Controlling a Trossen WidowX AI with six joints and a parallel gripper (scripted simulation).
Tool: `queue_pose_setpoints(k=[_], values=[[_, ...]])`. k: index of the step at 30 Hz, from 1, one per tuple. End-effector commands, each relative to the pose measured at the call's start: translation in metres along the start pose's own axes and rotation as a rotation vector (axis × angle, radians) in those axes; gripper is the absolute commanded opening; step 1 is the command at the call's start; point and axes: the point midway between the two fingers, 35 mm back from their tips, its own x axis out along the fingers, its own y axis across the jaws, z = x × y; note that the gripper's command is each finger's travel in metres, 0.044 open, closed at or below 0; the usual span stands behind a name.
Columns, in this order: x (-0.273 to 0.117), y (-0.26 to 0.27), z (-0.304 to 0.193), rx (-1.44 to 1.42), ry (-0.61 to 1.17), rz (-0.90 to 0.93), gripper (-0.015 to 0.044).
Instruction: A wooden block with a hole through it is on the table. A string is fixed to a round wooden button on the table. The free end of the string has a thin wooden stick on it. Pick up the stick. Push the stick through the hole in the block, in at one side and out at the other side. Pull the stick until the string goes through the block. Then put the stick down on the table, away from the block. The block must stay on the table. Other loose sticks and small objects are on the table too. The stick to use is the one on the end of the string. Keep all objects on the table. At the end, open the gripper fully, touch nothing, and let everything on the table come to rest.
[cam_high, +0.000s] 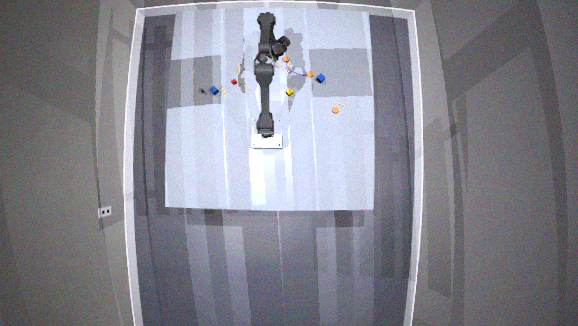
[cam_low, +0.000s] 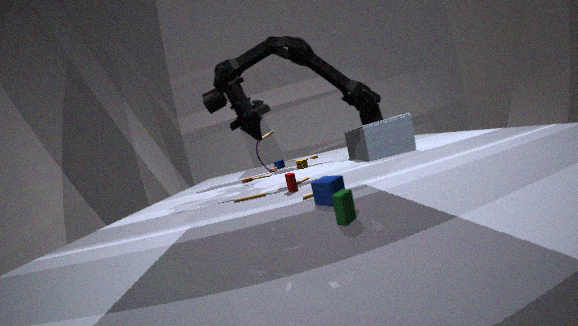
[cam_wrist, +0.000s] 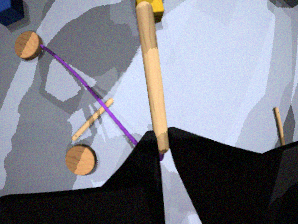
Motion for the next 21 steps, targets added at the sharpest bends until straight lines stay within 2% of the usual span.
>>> queue_pose_setpoints(k=[1, 21], values=[[0.002, 0.000, 0.000, 0.007, 0.006, -0.004, 0.0000], [0.027, 0.007, -0.002, 0.004, 0.094, -0.013, 0.0000]])
